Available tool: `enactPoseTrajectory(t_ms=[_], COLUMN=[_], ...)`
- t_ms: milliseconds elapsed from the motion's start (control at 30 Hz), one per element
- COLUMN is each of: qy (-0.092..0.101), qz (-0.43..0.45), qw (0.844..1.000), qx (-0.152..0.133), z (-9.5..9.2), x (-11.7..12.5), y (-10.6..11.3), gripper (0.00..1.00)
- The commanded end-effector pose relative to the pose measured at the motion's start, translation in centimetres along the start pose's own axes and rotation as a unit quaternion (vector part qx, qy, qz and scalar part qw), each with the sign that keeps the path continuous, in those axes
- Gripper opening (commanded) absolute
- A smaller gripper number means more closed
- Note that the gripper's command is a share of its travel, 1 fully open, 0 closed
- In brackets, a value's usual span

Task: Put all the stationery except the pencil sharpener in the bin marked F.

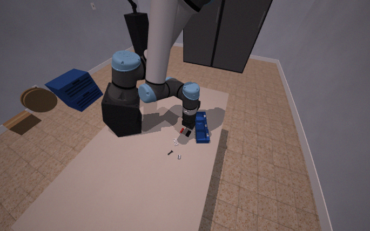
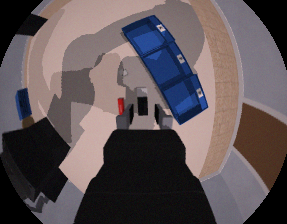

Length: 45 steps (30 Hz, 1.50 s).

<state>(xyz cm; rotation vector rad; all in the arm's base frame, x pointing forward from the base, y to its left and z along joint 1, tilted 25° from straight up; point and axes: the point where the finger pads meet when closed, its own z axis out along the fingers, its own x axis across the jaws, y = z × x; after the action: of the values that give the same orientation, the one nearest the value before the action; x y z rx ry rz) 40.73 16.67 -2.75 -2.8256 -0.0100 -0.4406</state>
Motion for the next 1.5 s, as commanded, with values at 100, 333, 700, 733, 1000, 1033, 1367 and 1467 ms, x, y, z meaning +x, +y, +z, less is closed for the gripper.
enactPoseTrajectory(t_ms=[100, 333, 700, 733, 1000, 1033, 1367, 1467], qy=[0.003, 0.004, 0.005, 0.005, 0.005, 0.003, 0.005, 0.006], qz=[-0.022, -0.022, -0.023, -0.023, -0.023, -0.022, -0.023, -0.024], qw=[1.000, 1.000, 1.000, 1.000, 1.000, 1.000, 1.000, 1.000], qx=[0.010, 0.010, 0.009, 0.009, 0.009, 0.009, 0.009, 0.009], z=[0.03, 0.01, -0.03, -0.03, -0.03, 0.02, -0.03, 0.81], x=[-0.41, -0.51, -0.37, -0.38, -0.42, -0.63, -0.46, -0.32], y=[-0.23, -0.10, -0.03, -0.02, 0.01, 0.06, 0.02, -0.03], gripper=[0.75, 0.75, 0.75, 0.75, 0.75, 0.75, 0.75, 0.75])
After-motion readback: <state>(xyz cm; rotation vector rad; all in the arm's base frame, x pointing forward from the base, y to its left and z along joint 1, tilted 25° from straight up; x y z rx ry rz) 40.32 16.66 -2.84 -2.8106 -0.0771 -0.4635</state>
